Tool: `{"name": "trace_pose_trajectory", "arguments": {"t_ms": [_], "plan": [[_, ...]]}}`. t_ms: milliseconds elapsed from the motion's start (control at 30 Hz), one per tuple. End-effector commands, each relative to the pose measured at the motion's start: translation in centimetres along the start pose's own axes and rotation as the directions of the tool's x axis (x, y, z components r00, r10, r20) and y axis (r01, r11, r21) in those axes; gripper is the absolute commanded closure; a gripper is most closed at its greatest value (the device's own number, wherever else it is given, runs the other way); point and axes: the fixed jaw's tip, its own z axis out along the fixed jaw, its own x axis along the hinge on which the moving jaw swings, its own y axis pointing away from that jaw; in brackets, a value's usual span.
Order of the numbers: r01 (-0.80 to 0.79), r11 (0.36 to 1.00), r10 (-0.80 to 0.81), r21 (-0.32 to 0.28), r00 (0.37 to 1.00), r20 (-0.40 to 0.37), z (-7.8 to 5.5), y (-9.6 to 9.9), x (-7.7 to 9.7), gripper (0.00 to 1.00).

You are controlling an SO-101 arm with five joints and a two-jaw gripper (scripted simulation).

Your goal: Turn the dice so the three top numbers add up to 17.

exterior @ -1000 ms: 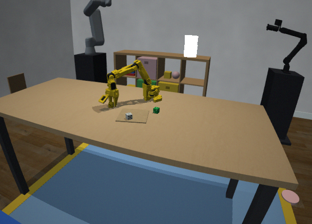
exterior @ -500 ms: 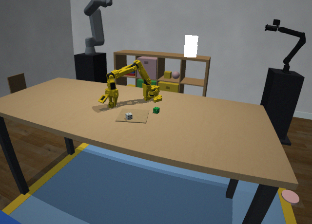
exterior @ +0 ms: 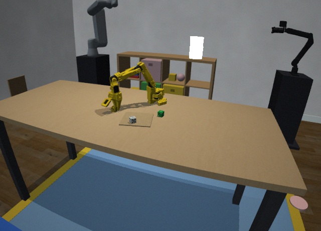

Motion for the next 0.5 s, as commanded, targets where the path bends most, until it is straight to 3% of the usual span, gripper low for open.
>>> {"name": "trace_pose_trajectory", "arguments": {"t_ms": [0,267,467], "plan": [[0.008,1.0,-0.008,-0.001,1.0,0.003,-0.2,0.0,0.0,1.0],[0.008,1.0,-0.008,0.0,1.0,0.004,-0.4,0.0,-0.1,1.0],[0.008,1.0,-0.008,0.003,1.0,0.009,-1.7,0.2,-0.6,1.0]]}}
